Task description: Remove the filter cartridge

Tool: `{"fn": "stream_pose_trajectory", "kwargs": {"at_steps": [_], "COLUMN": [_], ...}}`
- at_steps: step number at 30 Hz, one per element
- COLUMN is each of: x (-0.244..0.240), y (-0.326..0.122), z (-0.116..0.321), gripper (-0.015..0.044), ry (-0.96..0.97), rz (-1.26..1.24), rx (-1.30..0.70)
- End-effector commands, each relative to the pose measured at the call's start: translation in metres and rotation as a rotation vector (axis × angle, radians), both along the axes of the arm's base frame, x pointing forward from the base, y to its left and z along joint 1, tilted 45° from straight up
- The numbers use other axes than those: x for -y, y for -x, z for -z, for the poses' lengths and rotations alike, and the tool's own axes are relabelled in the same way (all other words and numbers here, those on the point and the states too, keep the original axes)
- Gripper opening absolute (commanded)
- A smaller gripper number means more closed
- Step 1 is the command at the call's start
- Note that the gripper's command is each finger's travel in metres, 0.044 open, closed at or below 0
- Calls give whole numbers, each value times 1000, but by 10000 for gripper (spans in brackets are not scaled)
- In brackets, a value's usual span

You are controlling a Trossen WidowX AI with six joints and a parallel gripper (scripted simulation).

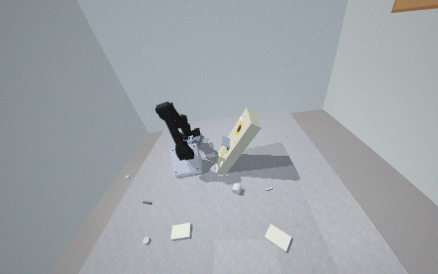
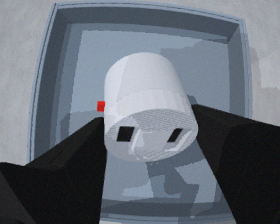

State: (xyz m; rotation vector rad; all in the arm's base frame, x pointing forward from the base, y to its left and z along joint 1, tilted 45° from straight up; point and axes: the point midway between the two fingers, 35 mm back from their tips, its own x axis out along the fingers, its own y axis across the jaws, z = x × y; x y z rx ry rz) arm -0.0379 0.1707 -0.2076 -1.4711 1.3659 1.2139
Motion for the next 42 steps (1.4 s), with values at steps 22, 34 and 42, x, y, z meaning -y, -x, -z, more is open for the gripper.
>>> {"fn": "stream_pose_trajectory", "kwargs": {"at_steps": [22, 34, 42], "x": [-33, -45, -45], "y": [2, 4, 4], "z": [-30, -42, -42], "gripper": [440, 440, 440], "ry": [-4, -11, -11], "rz": [0, 7, 7], "rx": [0, -4, -4]}}
